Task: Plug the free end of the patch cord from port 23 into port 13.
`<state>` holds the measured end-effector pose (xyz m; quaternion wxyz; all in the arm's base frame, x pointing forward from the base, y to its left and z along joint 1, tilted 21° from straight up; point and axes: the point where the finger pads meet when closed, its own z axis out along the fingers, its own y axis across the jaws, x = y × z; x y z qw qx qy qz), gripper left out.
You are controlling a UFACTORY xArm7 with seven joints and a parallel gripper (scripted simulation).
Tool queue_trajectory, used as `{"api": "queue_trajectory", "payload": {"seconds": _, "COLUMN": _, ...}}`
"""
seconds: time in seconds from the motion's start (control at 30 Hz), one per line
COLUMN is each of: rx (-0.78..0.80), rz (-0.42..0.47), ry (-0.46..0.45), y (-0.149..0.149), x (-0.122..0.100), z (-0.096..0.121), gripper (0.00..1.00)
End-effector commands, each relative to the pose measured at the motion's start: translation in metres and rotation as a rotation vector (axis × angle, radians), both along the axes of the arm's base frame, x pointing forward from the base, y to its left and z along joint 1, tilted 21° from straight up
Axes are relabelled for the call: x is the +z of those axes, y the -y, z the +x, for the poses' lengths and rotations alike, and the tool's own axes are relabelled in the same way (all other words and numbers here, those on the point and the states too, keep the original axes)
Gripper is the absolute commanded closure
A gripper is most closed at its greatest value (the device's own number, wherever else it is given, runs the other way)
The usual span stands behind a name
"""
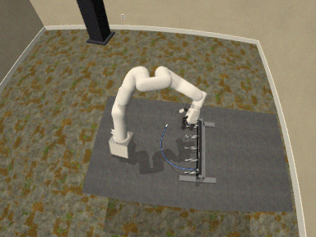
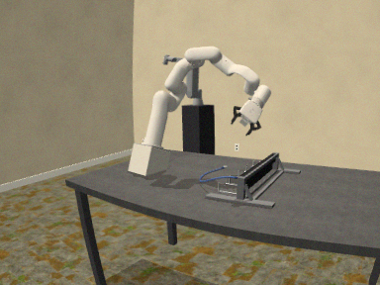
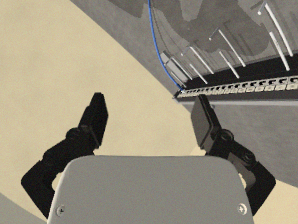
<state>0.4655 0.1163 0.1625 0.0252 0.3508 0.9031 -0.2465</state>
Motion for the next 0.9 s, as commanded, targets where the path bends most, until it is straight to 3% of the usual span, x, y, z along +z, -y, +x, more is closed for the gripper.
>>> {"api": "queue_trajectory", "payload": {"seconds": 0.0, "rx": -0.002, "rz": 0.001, "ry": 0.004, "y": 0.0, "x": 0.002, "z": 0.001, "gripper": 0.0}}
{"api": "queue_trajectory", "payload": {"seconds": 0.6, "rx": -0.006, "rz": 0.004, "ry": 0.005, "y": 0.0, "x": 0.001, "z": 0.0, "gripper": 0.0}}
{"api": "queue_trajectory", "payload": {"seconds": 0.87, "rx": -0.212, "rz": 0.162, "ry": 0.039, "y": -0.026, "x": -0.023, "z": -0.036, "gripper": 0.0}}
